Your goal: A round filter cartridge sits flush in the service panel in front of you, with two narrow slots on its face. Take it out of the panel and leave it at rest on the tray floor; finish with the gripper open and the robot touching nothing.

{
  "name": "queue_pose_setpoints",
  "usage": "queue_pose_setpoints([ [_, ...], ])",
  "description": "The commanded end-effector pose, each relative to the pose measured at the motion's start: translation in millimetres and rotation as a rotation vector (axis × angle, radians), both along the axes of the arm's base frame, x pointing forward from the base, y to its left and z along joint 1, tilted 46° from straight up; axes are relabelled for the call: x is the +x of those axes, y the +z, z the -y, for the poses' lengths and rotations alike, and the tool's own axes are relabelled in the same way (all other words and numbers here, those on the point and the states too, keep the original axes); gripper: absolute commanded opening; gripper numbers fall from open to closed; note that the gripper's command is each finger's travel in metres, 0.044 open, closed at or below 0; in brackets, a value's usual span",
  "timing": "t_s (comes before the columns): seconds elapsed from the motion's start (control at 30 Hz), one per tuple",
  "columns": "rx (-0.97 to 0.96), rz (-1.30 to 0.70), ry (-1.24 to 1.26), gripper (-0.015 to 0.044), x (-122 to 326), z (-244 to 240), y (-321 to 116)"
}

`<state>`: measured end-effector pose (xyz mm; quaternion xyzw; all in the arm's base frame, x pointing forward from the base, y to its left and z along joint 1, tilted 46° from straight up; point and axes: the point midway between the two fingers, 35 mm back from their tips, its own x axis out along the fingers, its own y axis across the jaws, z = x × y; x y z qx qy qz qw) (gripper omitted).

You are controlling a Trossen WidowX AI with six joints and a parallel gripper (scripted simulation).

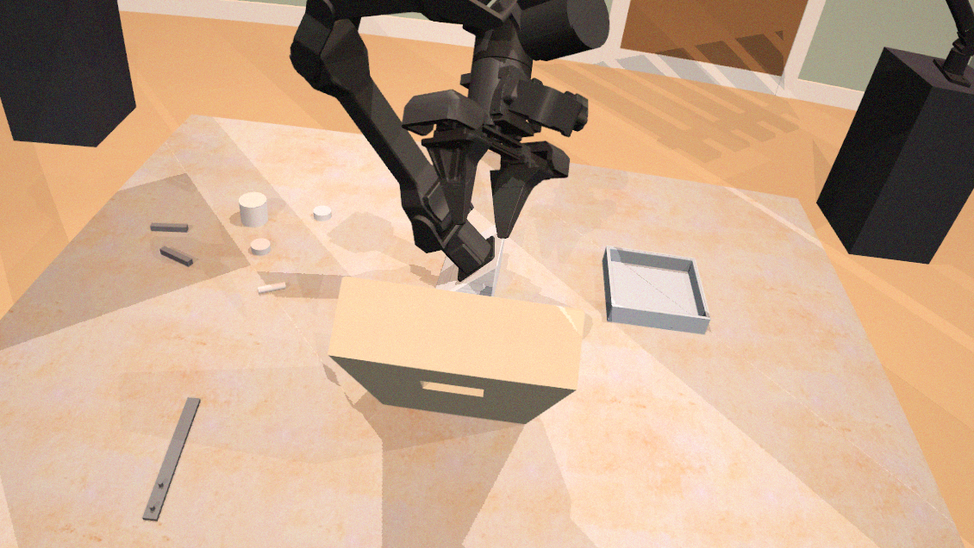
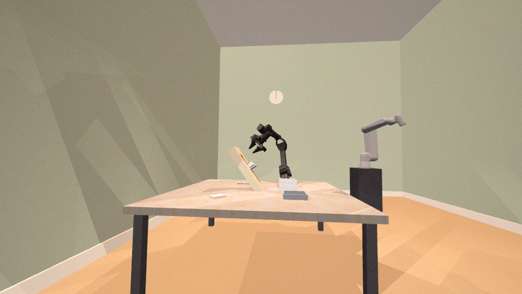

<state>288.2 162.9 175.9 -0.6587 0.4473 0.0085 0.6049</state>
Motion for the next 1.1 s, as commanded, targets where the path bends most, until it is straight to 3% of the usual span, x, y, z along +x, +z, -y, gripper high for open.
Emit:
queue_pose_setpoints([
  [0.0, 0.322, 0.261, -0.467, 0.0305, -23, 31, -29],
  [0.17, 0.451, 0.423, -0.707, 0.0305, -35, 45, -41],
  [1.07, 0.453, 0.422, -0.707, 0.0305, -23, 63, -59],
])
